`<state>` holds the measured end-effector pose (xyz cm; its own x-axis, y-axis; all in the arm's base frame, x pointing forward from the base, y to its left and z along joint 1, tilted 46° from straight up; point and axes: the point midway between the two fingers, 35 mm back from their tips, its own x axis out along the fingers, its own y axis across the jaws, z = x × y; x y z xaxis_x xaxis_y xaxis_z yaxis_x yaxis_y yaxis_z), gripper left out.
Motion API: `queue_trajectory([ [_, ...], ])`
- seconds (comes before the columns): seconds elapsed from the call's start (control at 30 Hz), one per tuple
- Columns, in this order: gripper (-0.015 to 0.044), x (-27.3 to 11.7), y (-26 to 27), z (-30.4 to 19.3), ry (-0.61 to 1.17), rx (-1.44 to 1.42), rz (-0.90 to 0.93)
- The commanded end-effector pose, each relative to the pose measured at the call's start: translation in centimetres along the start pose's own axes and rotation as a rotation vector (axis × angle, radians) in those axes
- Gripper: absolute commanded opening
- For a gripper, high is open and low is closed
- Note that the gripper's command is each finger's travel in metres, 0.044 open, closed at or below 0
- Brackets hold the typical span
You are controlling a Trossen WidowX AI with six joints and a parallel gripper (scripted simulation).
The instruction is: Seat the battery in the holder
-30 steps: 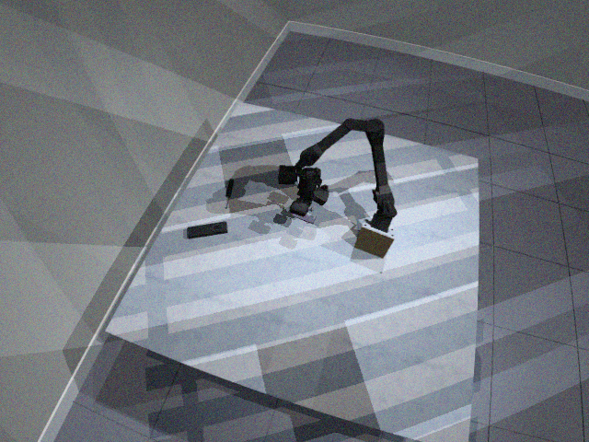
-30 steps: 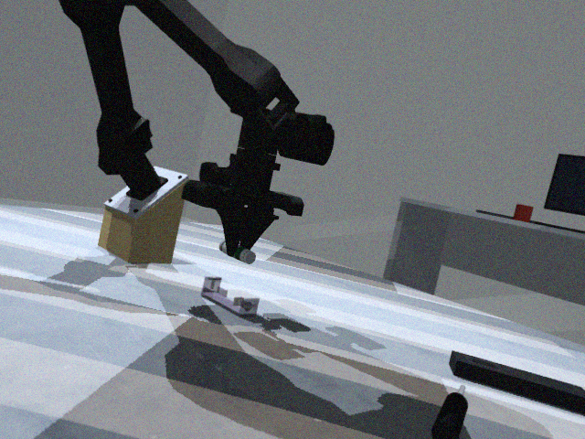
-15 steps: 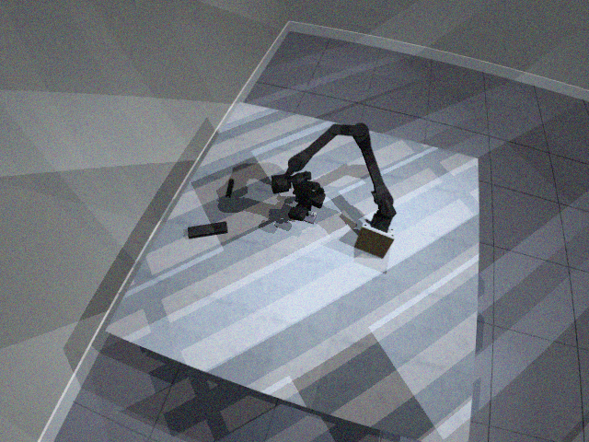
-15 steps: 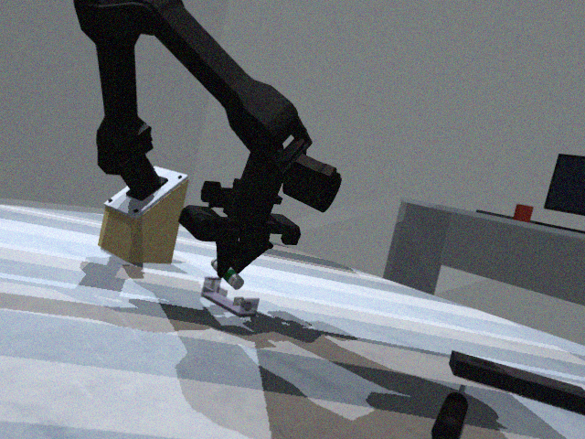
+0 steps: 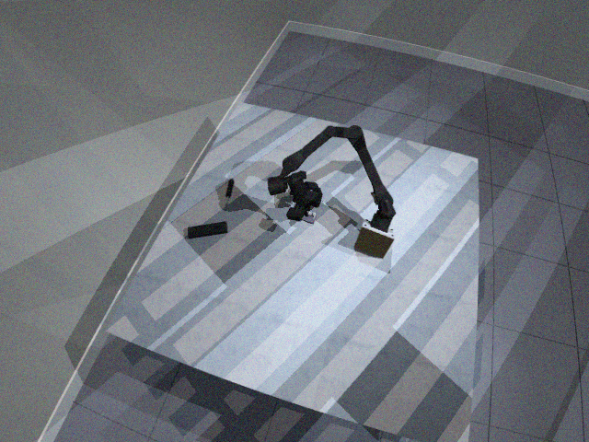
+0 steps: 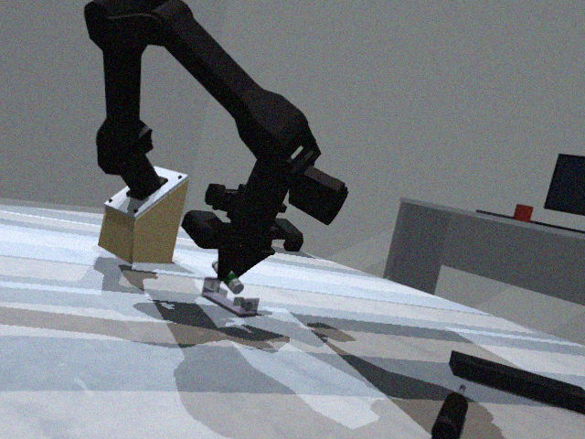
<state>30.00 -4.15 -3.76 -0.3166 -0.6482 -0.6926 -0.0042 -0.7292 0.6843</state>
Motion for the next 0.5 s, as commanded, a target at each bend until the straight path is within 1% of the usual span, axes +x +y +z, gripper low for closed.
queue_trajectory([
  [0.0,0.0058,0.0,-0.03,-0.2,-0.021,0.008,-0.005],
  [0.47,0.0058,0.39,0.01,-0.67,-0.105,0.011,-0.004],
])
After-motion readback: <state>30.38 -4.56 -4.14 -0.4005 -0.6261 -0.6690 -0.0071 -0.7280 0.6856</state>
